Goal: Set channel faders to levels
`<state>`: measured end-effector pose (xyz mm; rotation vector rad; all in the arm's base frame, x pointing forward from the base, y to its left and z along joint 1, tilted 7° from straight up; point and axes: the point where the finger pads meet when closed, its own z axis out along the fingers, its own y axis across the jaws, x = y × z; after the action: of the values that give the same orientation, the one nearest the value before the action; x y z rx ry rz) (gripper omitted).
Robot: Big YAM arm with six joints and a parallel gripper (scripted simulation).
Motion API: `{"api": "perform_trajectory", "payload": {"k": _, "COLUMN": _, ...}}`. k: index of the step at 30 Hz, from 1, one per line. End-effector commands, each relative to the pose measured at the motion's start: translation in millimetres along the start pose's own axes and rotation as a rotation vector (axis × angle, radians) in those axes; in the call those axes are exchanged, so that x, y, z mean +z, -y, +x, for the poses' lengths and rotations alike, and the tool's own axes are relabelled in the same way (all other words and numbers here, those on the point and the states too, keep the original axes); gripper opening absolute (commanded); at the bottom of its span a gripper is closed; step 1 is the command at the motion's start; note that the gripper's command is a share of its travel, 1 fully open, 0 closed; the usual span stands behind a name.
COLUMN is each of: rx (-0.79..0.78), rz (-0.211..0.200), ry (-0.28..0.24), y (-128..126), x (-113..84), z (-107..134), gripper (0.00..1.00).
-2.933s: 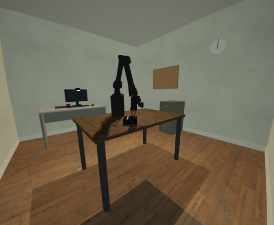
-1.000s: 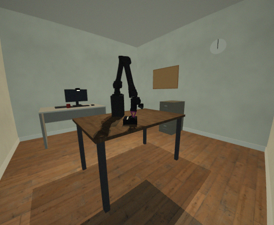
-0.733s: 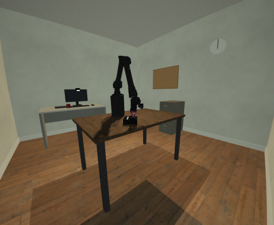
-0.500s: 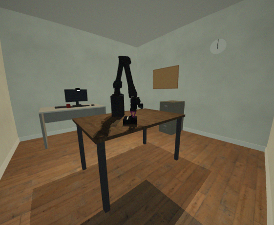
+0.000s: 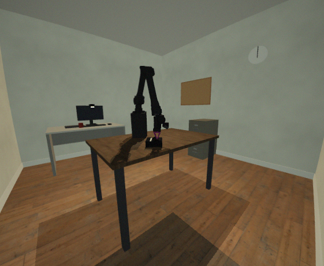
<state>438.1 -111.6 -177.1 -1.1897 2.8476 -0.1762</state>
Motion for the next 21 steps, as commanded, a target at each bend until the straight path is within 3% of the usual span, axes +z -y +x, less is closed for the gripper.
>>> {"api": "perform_trajectory", "payload": {"k": 1, "rx": -0.002, "rz": 0.034, "ry": 0.021, "y": 13.2, "x": -13.4, "z": 1.4, "gripper": 0.00}}
{"api": "perform_trajectory", "payload": {"k": 21, "rx": -0.003, "rz": 0.031, "ry": 0.019, "y": 12.4, "x": -13.1, "z": 11.7, "gripper": 0.00}}
